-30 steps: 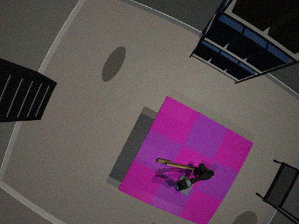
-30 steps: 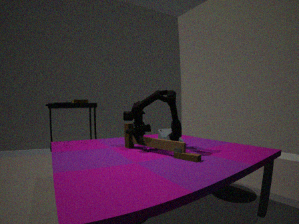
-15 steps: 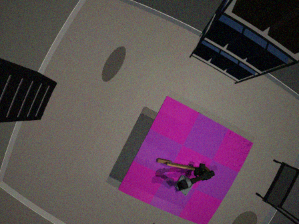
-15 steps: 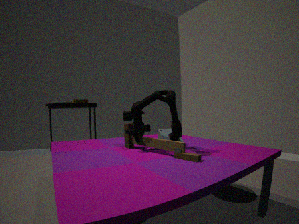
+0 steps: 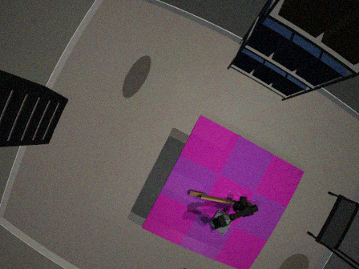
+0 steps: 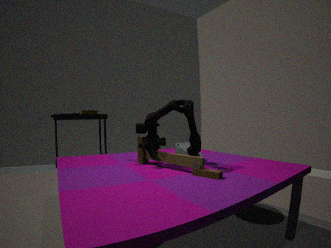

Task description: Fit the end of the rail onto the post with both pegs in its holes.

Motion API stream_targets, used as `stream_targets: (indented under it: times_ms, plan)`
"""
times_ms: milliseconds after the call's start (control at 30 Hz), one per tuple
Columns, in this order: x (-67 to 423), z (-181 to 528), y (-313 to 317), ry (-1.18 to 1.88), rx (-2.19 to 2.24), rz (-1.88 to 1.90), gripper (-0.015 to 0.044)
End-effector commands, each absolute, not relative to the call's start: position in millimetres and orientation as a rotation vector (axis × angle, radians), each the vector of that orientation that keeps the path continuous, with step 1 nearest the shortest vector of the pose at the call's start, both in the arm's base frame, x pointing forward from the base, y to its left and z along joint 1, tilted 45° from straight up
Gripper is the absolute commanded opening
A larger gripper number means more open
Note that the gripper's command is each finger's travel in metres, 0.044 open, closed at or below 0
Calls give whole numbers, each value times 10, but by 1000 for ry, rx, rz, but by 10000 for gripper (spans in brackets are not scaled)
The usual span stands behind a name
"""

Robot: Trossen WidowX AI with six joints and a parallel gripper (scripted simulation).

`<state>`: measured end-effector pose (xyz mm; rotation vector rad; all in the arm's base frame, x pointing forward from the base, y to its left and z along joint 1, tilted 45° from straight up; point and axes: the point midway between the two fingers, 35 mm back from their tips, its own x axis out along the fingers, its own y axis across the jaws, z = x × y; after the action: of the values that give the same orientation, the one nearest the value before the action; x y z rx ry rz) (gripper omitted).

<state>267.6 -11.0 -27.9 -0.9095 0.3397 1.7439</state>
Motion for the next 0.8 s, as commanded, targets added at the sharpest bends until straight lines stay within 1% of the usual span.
stream_targets:
  times_ms: [0,767]
  plan:
    - [2710,-280,-147,337,-918,1734,0]
    - [2734,-318,-184,337,-919,1734,0]
